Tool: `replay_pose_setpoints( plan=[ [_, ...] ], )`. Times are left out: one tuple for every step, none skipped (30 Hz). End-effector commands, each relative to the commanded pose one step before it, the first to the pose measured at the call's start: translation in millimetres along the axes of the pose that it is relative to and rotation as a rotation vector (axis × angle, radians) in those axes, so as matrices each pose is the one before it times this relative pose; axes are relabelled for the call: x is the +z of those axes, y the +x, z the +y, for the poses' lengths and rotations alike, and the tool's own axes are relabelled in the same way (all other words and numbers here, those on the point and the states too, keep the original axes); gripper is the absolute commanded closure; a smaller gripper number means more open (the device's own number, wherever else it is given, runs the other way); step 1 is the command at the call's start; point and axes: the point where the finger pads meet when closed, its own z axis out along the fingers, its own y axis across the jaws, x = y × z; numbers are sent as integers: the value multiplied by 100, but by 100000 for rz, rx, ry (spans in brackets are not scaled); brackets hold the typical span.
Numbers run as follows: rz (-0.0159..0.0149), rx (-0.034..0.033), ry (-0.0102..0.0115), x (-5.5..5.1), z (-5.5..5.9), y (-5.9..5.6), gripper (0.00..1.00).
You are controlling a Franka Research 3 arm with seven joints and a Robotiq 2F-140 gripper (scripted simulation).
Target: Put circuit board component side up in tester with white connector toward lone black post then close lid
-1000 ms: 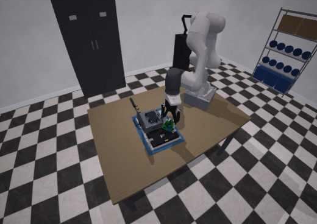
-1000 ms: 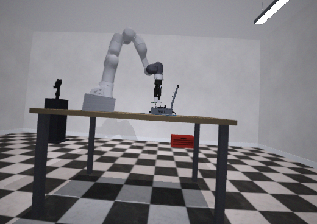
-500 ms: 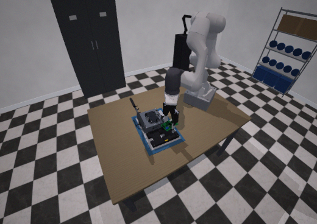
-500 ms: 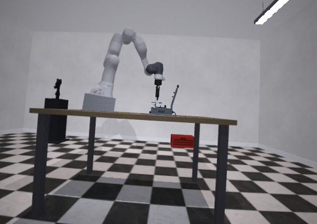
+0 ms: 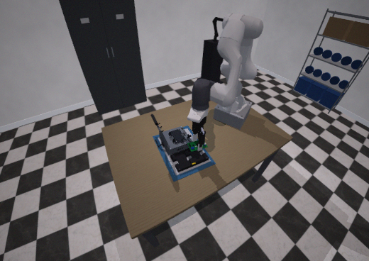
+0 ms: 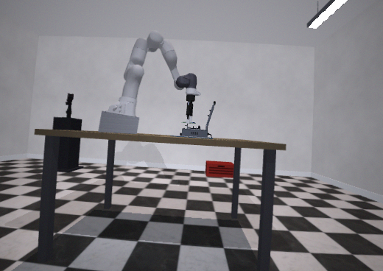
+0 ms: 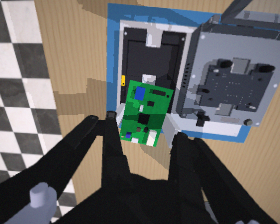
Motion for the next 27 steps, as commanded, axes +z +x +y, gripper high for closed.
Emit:
replay_pose_setpoints(
  plan=[
    [2381, 25939, -3581, 18, 3, -12, 54],
    [0, 2567, 0, 0, 0, 0, 54],
    [0, 2554, 0, 0, 0, 0, 54],
    [0, 2540, 0, 0, 0, 0, 54],
    [0, 0, 0, 0, 0, 0, 54],
    [0, 0, 0, 0, 0, 0, 54],
    [0, 2525, 0, 0, 0, 0, 54],
    [0, 2510, 0, 0, 0, 0, 54],
    [0, 2493, 0, 0, 0, 0, 54],
    [0, 2476, 0, 0, 0, 0, 54],
    [0, 2458, 0, 0, 0, 0, 54],
    [0, 2439, 0, 0, 0, 0, 54],
    [0, 2419, 0, 0, 0, 0, 54],
    [0, 2399, 0, 0, 0, 0, 54],
    [0, 2378, 0, 0, 0, 0, 54],
    [0, 2356, 0, 0, 0, 0, 54],
    [0, 2334, 0, 0, 0, 0, 54],
    [0, 2310, 0, 0, 0, 0, 54],
    [0, 2286, 0, 0, 0, 0, 54],
    [0, 2262, 0, 0, 0, 0, 54],
    [0, 2237, 0, 0, 0, 0, 54],
    [0, 0, 0, 0, 0, 0, 54],
    [0, 0, 0, 0, 0, 0, 54],
    [0, 2211, 0, 0, 0, 0, 54],
    [0, 2184, 0, 0, 0, 0, 54],
    [0, 2157, 0, 0, 0, 0, 54],
    [0, 2129, 0, 0, 0, 0, 54]
  ],
)
